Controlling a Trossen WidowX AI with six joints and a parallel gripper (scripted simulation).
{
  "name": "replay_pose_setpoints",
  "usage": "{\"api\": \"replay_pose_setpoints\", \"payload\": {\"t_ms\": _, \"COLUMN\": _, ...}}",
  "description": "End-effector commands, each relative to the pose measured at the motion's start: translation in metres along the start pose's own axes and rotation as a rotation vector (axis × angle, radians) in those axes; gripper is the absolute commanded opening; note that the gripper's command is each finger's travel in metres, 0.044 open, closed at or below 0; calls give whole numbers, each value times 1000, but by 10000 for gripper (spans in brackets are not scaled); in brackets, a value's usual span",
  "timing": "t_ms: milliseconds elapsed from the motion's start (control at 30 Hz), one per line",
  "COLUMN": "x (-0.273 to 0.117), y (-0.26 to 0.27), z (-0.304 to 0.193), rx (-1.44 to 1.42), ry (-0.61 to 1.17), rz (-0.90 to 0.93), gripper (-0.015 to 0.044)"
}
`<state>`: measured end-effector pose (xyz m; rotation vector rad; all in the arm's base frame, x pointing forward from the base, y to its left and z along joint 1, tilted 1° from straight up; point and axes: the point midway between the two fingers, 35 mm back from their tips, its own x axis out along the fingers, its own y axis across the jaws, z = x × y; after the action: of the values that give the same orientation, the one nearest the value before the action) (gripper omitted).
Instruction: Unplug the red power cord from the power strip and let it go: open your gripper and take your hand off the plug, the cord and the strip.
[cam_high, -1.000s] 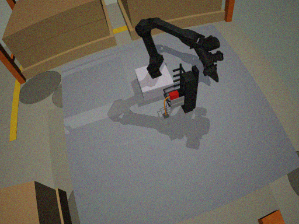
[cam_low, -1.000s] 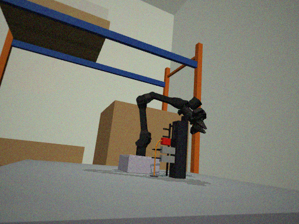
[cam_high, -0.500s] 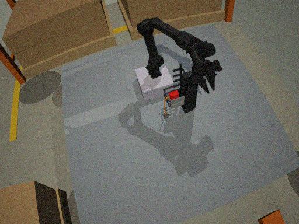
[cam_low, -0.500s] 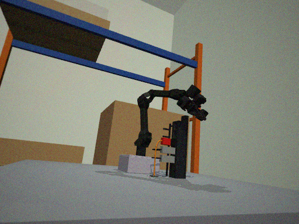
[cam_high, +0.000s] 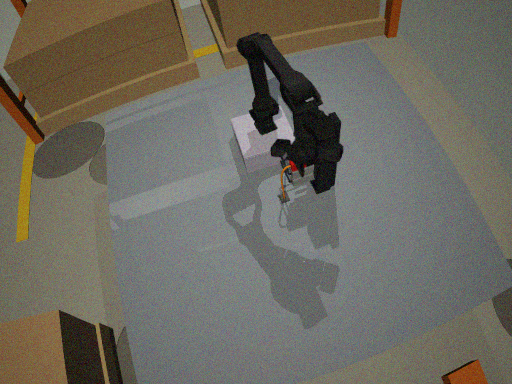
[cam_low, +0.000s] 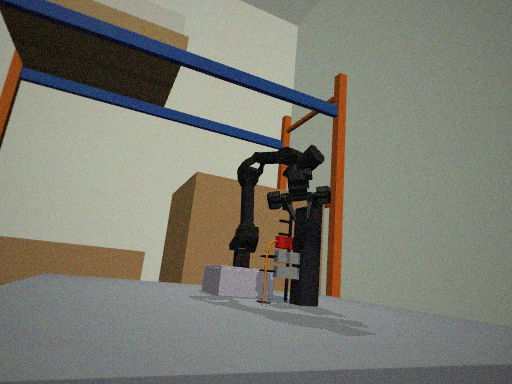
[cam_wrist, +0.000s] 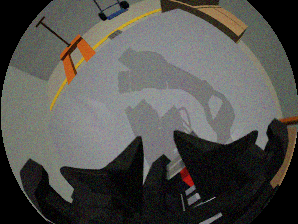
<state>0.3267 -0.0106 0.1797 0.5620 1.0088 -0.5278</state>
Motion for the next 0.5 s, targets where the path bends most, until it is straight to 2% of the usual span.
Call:
{"api": "replay_pose_setpoints", "payload": {"t_ms": 0, "x": 12, "y": -63, "z": -23, "rx": 559, "ry": 217, "rz": -218, "gripper": 160}}
{"api": "replay_pose_setpoints", "payload": {"t_ms": 100, "x": 7, "y": -91, "z": -38, "rx": 870, "ry": 306, "rz": -356, "gripper": 160}}
{"api": "replay_pose_setpoints", "payload": {"t_ms": 467, "x": 6, "y": -92, "z": -39, "rx": 893, "ry": 312, "rz": -367, "gripper": 160}}
